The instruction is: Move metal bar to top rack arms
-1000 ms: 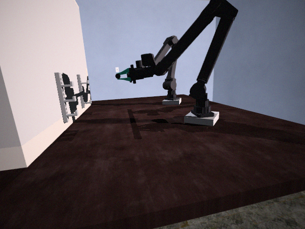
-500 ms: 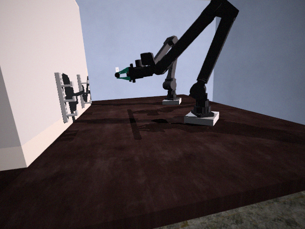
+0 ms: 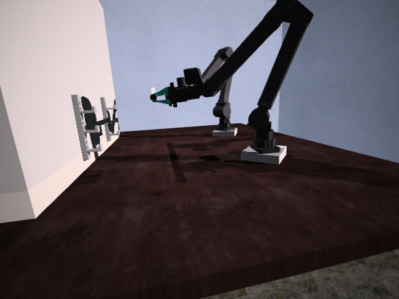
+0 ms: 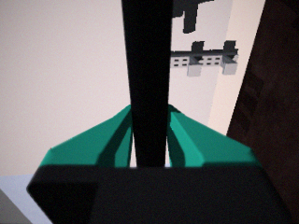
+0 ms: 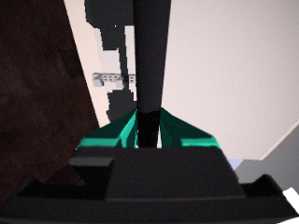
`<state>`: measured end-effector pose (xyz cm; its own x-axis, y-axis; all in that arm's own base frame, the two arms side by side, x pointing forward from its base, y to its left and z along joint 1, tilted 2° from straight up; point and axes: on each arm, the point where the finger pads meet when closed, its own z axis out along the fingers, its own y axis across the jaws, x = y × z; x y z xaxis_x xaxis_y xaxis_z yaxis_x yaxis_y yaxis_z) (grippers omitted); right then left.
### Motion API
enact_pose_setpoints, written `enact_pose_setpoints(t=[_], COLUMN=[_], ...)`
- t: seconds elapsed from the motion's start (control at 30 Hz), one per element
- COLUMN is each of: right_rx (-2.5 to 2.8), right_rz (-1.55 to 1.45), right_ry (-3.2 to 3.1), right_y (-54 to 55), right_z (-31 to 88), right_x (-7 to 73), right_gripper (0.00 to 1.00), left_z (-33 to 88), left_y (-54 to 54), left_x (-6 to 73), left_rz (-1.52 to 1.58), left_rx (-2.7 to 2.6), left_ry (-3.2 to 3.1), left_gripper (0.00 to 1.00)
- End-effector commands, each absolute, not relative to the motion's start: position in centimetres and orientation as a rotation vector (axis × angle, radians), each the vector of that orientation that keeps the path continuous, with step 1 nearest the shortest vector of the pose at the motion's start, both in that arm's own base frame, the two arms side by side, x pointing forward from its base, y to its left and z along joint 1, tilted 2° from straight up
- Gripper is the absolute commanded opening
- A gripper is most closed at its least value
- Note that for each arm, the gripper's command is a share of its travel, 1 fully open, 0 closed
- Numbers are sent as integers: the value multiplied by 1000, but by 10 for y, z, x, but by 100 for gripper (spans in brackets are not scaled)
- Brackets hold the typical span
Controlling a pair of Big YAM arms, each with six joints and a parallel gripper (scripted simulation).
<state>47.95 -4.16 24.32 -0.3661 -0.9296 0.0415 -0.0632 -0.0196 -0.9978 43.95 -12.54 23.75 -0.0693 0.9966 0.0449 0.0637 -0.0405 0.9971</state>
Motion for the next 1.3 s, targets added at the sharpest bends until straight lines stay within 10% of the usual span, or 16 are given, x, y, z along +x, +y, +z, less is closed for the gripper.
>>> enact_pose_setpoints(t=[0.0,1.27], right_rx=[-974,-974], right_rz=[-1548,-1548], right_ry=[1455,1455], right_y=[-54,-75], right_z=[303,296], right_x=[495,543], right_gripper=[0,0], left_z=[299,291], left_y=[-125,-121], left_x=[455,506], left_rz=[1313,1313], left_rx=[1140,1140], left_ry=[1237,1237], left_gripper=[0,0])
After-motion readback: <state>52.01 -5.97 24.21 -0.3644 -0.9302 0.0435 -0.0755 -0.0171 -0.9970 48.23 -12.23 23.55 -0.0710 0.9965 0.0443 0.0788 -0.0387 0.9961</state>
